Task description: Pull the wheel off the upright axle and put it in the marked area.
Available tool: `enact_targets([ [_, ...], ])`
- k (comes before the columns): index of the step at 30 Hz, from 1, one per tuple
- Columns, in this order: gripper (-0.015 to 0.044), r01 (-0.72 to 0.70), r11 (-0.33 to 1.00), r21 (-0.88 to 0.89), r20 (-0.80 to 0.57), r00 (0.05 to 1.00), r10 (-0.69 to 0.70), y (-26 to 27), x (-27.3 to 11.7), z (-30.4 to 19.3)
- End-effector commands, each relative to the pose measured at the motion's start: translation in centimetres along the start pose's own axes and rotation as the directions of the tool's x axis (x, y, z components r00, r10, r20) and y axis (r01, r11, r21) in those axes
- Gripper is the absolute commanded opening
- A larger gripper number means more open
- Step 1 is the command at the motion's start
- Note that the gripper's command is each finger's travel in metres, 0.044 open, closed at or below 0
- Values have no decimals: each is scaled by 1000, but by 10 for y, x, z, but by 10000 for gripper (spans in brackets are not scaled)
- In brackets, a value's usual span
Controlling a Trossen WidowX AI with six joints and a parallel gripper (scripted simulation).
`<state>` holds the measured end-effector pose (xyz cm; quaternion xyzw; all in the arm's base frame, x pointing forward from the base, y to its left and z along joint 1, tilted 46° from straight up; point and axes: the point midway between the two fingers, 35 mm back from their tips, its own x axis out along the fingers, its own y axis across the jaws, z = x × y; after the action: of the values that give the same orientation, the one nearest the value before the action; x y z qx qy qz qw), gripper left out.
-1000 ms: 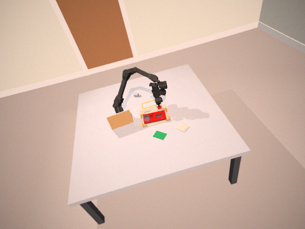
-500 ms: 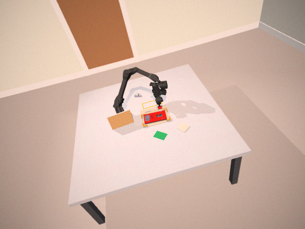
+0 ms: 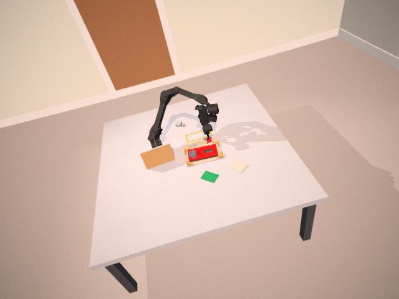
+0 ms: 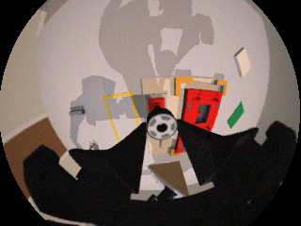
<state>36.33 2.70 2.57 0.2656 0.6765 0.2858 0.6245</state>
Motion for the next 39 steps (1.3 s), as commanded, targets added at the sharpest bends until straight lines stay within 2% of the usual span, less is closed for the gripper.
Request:
enact_targets([
  [1, 0, 6, 1000, -8, 6, 1000, -6, 0, -17, 0],
  [32, 0, 1, 1000, -4, 3, 1000, -1, 91, -19, -55],
  [39, 0, 1, 1000, -5, 3, 1000, -1, 95, -12, -59],
])
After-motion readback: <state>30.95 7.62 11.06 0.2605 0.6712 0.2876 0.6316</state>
